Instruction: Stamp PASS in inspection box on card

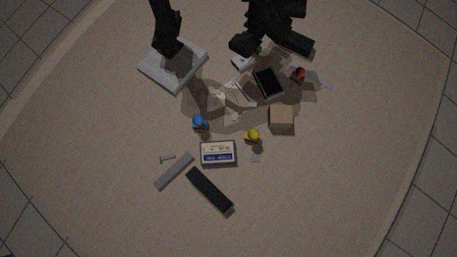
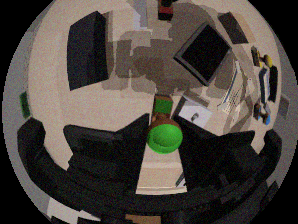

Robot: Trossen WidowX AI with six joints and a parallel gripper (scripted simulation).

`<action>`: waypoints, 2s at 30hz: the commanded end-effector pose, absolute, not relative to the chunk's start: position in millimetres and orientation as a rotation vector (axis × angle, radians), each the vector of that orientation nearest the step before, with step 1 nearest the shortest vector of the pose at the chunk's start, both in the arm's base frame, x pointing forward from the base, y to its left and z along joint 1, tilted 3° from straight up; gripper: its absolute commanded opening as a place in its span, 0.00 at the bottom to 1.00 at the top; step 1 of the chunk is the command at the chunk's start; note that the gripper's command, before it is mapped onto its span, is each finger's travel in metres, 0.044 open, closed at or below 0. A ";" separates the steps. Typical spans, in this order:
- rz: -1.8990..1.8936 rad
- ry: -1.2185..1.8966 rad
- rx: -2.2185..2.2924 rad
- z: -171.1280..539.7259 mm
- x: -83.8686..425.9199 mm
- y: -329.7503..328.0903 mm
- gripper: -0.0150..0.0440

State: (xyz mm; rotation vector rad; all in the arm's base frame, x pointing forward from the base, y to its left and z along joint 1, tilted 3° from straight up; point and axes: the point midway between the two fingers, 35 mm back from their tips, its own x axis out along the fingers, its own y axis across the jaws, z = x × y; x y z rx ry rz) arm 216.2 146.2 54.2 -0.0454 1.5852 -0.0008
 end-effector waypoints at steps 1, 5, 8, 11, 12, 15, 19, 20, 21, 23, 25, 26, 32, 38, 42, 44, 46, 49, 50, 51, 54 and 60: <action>0.000 1.579 -0.040 58.8 218.2 147.8 0.25; 0.000 1.579 -0.040 60.7 218.2 147.9 0.25; 0.000 1.579 -0.040 62.2 218.3 148.0 0.25; 0.000 1.579 -0.040 63.6 218.3 148.1 0.25; 0.000 1.579 -0.040 64.1 218.3 148.1 0.25; 0.000 1.579 -0.040 65.6 218.3 148.2 0.25; 0.000 1.579 -0.040 67.5 218.4 148.3 0.25; 0.000 1.579 -0.040 68.0 218.4 148.3 0.25; 0.000 1.579 -0.040 68.5 218.4 148.3 0.25; 0.000 1.579 -0.040 69.5 218.4 148.4 0.25; 0.000 1.579 -0.040 70.4 218.4 148.4 0.25; 0.000 1.579 -0.040 70.9 218.4 148.4 0.25; 0.000 1.579 -0.040 73.9 218.3 148.5 0.25; 0.000 1.579 -0.040 76.8 218.3 148.6 0.25; 0.000 1.579 -0.040 78.8 218.2 148.7 0.25; 0.000 1.579 -0.040 79.7 218.2 148.7 0.25; 0.000 1.579 -0.040 80.7 218.1 148.7 0.25; 0.000 1.579 -0.040 82.2 218.1 148.7 0.25; 0.000 1.579 -0.040 82.7 218.1 148.7 0.25; 0.000 1.579 -0.040 83.2 218.0 148.7 0.25; 0.000 1.579 -0.040 84.7 218.0 148.7 0.25; 0.000 1.579 -0.040 87.6 217.8 148.7 0.25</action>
